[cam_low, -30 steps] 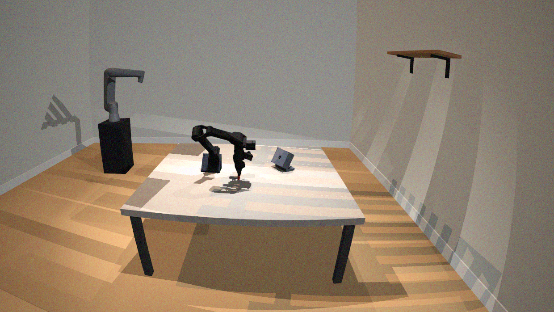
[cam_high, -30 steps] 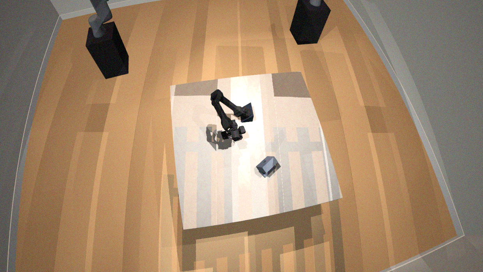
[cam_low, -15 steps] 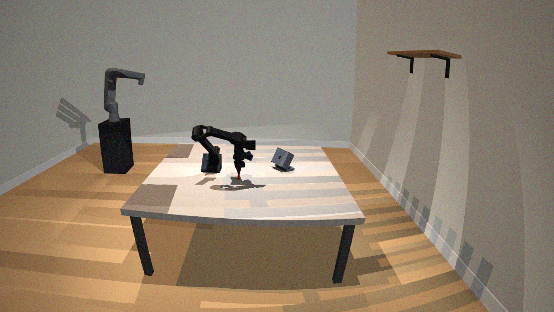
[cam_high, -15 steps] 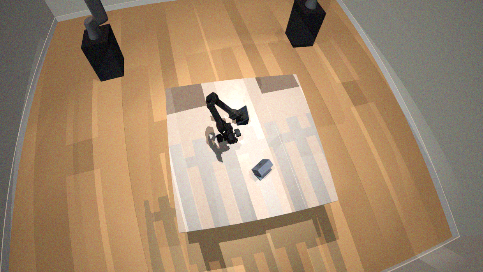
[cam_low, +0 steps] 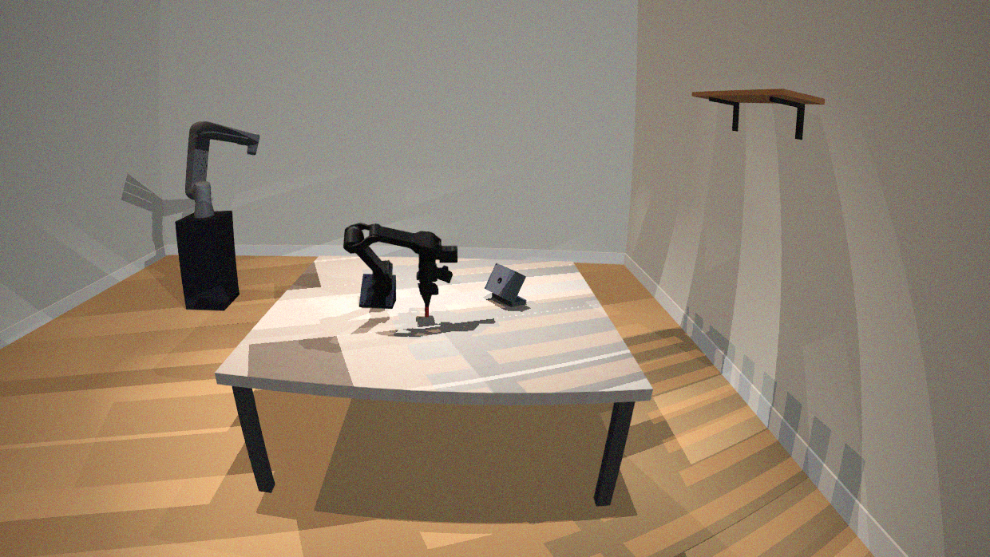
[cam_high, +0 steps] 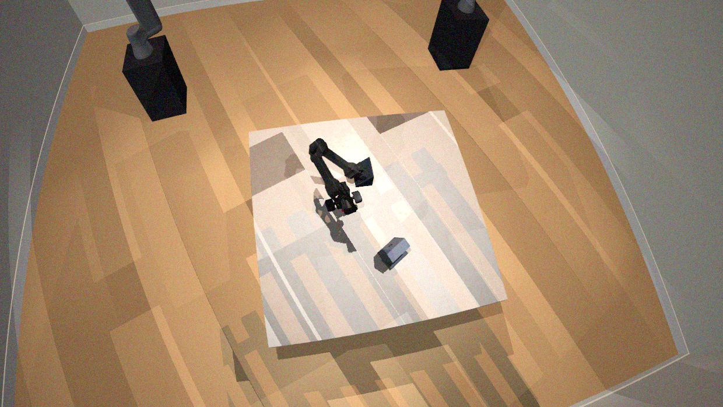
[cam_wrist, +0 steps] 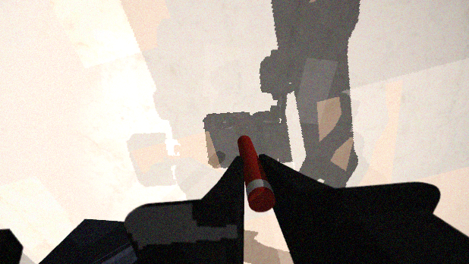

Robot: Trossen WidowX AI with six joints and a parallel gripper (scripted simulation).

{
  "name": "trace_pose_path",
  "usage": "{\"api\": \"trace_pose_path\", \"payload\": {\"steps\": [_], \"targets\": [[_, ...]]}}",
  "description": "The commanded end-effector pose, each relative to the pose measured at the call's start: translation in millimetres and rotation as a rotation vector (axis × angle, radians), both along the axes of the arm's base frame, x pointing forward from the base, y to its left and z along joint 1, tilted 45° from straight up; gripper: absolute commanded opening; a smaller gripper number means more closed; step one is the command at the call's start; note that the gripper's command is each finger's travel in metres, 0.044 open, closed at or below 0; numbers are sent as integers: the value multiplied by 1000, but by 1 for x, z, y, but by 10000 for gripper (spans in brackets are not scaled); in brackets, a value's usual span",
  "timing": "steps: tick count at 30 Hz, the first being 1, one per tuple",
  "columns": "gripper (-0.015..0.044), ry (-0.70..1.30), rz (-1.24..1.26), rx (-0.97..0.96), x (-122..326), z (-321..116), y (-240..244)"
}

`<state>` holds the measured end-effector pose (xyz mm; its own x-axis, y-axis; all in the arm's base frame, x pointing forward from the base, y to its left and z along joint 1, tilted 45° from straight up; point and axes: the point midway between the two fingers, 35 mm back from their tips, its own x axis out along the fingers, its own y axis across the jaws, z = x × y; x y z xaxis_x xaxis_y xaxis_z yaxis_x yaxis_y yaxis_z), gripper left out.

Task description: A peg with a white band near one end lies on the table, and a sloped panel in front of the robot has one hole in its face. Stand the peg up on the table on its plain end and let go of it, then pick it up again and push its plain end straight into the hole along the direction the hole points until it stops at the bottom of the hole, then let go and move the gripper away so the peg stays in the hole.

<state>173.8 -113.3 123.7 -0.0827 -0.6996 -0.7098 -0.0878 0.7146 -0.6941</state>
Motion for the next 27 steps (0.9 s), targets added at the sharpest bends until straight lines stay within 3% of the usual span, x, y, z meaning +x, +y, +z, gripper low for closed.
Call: {"api": "trace_pose_path", "payload": {"steps": [1,18,27], "targets": [[0,-2,0,8,3,7,9],[0,3,-1,-4,9,44,46],[0,-8,21,32,15,35,50]]}}
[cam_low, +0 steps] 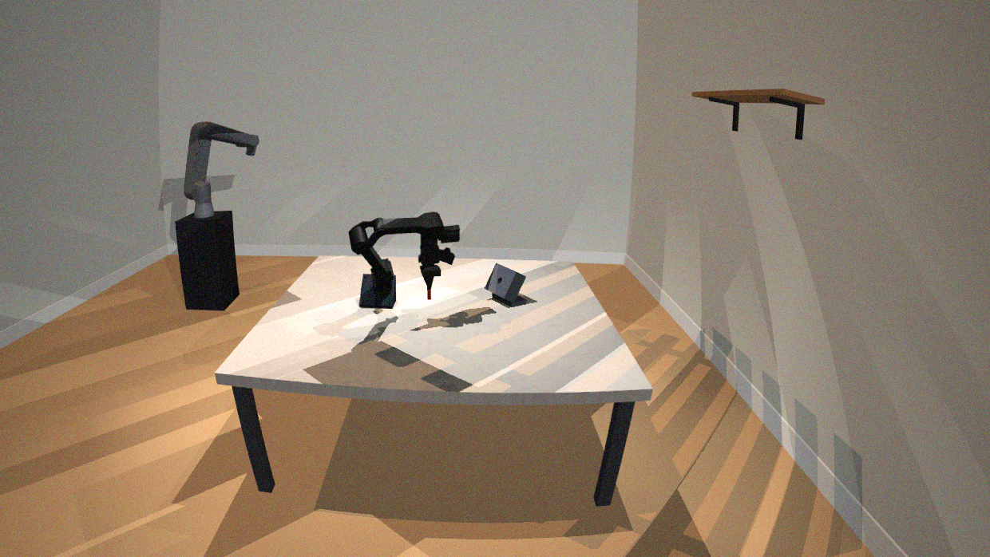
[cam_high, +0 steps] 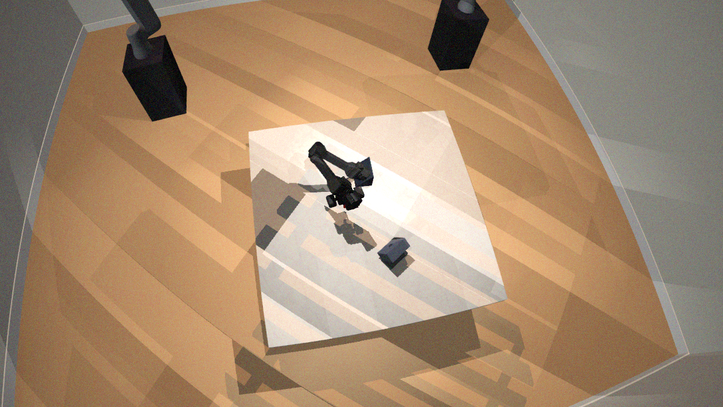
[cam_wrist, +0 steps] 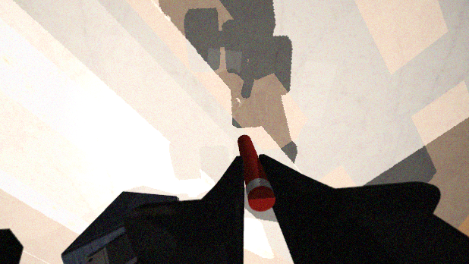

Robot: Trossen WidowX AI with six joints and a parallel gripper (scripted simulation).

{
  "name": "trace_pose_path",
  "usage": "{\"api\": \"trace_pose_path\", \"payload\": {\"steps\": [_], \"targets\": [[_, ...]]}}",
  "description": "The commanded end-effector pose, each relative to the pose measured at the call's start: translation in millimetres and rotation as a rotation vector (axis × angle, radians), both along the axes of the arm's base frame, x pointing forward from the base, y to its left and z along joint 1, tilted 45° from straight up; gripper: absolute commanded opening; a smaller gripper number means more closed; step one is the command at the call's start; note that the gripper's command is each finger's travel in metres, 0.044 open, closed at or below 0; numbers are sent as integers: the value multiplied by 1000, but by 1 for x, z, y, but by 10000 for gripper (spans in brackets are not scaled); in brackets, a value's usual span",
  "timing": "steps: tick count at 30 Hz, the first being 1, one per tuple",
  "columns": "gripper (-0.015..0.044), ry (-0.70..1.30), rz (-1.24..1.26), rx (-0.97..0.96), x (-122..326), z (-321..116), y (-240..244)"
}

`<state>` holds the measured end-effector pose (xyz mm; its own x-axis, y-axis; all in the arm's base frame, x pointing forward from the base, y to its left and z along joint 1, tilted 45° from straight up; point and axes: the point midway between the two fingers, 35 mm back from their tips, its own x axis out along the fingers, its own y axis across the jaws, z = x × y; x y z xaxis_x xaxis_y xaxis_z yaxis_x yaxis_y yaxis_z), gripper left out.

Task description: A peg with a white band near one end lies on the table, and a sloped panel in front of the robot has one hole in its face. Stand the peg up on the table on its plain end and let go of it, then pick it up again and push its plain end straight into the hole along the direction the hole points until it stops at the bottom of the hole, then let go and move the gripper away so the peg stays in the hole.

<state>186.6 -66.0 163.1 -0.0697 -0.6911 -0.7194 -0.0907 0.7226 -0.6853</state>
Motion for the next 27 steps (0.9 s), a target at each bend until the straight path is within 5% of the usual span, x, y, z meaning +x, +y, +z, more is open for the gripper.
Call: {"api": "trace_pose_path", "payload": {"steps": [1,27], "targets": [[0,-3,13,24,3,-5,3],[0,-61,123,156,27,-37,16]]}}
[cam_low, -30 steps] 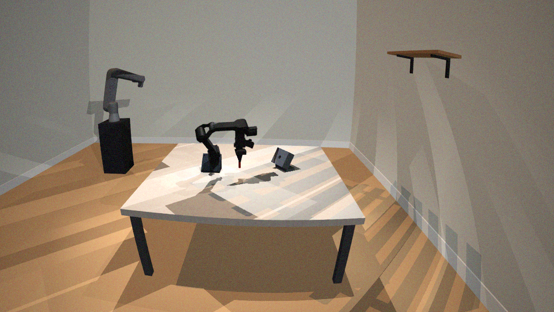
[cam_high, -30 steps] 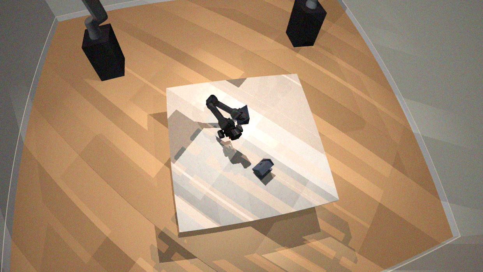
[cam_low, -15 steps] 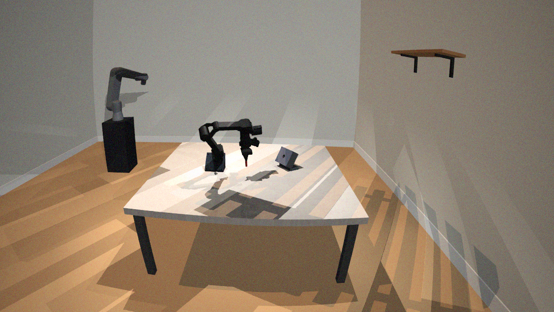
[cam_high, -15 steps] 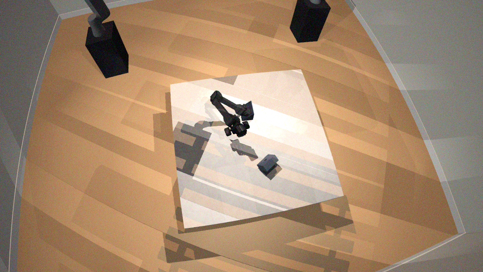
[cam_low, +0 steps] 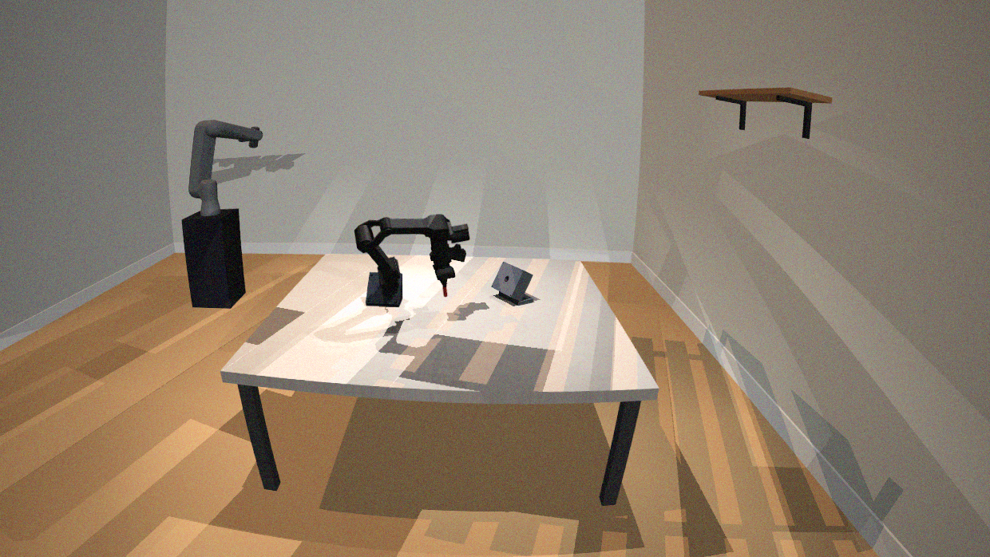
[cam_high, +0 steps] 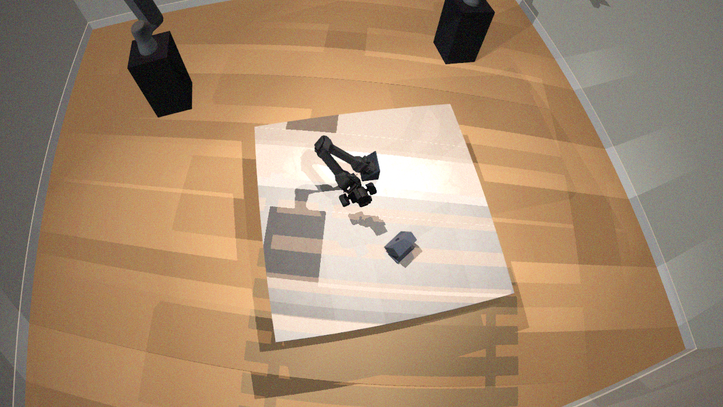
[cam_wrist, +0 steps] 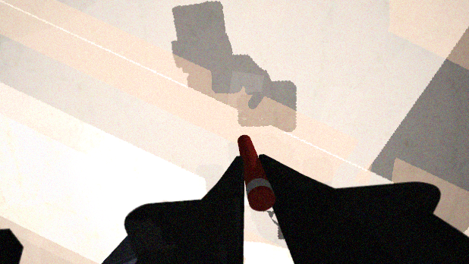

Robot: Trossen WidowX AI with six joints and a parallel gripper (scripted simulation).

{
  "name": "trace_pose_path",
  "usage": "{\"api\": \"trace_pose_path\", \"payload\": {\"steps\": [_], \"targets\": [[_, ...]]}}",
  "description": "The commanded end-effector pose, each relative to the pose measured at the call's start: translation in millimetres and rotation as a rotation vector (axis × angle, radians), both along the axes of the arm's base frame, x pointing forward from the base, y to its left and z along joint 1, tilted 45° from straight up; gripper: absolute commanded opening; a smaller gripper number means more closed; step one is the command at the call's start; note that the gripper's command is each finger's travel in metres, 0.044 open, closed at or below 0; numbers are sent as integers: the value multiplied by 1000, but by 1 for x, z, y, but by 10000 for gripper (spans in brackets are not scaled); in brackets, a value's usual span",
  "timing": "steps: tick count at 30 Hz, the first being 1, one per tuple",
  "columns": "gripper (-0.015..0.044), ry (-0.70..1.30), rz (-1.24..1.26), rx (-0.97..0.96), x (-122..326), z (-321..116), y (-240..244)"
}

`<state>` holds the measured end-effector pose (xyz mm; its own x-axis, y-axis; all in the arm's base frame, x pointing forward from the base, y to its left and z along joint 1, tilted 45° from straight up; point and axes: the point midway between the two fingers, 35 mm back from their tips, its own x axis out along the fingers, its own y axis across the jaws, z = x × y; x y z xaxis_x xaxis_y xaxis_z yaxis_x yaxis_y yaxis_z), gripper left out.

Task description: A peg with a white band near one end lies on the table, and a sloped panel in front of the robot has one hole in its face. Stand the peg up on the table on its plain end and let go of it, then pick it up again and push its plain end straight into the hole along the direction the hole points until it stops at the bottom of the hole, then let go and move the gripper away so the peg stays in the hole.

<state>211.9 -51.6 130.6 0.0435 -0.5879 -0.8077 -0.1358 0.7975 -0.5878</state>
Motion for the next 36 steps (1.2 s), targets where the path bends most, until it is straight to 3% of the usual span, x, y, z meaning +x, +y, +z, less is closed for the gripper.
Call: {"api": "trace_pose_path", "payload": {"steps": [1,36], "targets": [[0,-6,21,24,3,-6,3],[0,-117,218,159,41,-35,22]]}}
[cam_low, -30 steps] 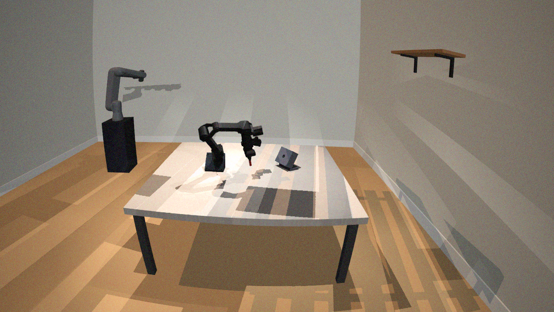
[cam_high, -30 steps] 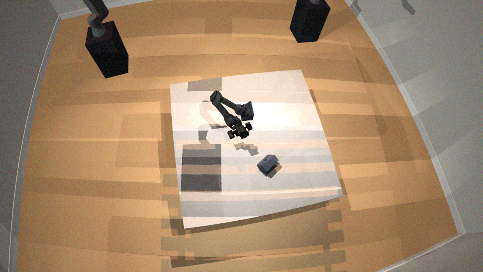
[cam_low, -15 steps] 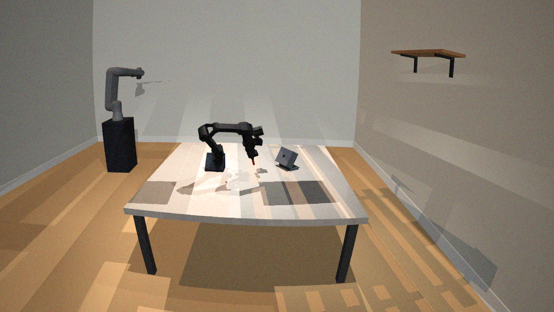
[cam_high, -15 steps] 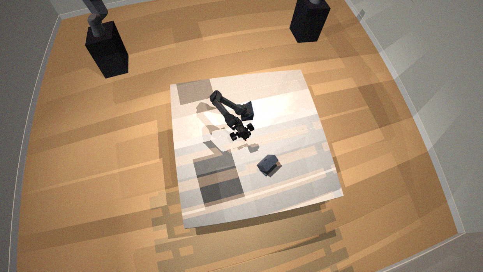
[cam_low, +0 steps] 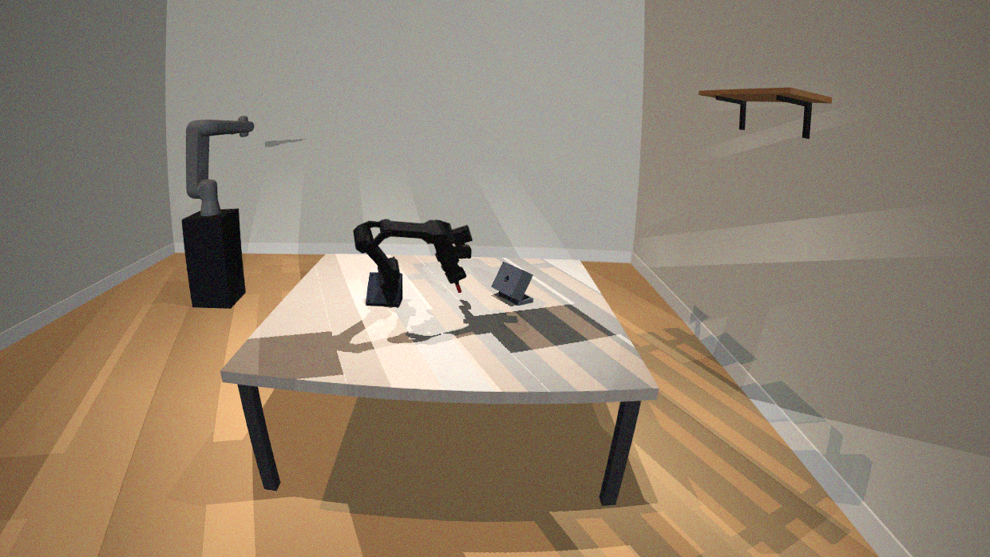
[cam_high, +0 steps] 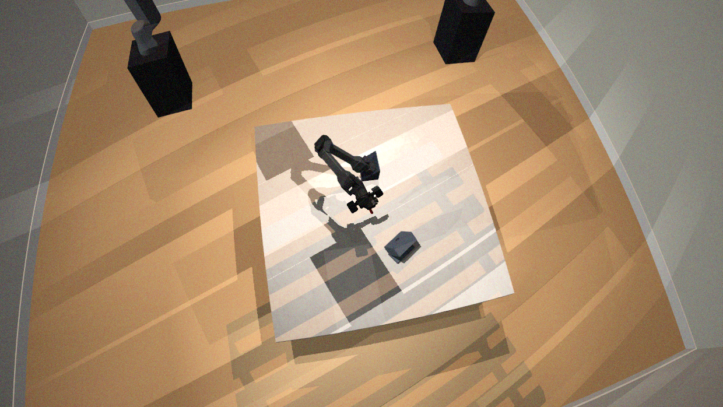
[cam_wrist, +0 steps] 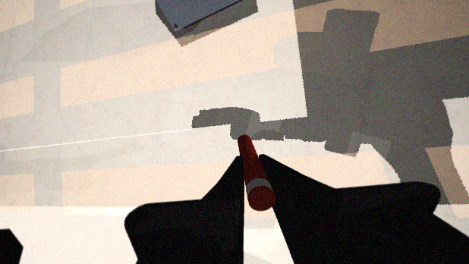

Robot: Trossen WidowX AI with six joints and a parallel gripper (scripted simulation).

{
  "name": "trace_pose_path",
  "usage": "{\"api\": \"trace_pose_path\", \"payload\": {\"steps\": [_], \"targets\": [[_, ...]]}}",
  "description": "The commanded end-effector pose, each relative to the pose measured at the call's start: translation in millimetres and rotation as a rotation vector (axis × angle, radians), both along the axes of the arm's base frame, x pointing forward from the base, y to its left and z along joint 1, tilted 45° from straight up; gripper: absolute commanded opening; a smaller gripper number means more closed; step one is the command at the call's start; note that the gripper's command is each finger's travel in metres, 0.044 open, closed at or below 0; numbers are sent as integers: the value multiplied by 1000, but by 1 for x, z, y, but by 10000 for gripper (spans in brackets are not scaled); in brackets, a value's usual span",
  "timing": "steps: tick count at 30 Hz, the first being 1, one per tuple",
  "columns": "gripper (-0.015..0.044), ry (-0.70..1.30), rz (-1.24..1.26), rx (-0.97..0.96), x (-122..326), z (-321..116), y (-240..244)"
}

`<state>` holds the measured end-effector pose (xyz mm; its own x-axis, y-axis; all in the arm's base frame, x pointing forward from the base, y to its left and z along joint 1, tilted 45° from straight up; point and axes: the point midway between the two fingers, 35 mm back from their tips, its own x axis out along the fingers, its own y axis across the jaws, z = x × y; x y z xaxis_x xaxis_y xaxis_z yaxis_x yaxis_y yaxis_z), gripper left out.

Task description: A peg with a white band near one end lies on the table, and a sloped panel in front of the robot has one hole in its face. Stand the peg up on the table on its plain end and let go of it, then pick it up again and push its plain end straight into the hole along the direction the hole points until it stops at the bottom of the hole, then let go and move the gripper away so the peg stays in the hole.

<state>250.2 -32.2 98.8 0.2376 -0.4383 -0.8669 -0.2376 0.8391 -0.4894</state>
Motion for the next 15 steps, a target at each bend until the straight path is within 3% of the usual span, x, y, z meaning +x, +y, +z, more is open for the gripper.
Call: {"api": "trace_pose_path", "payload": {"steps": [1,15], "targets": [[0,-11,28,17,4,-4,3],[0,-68,118,54,19,-11,10]]}}
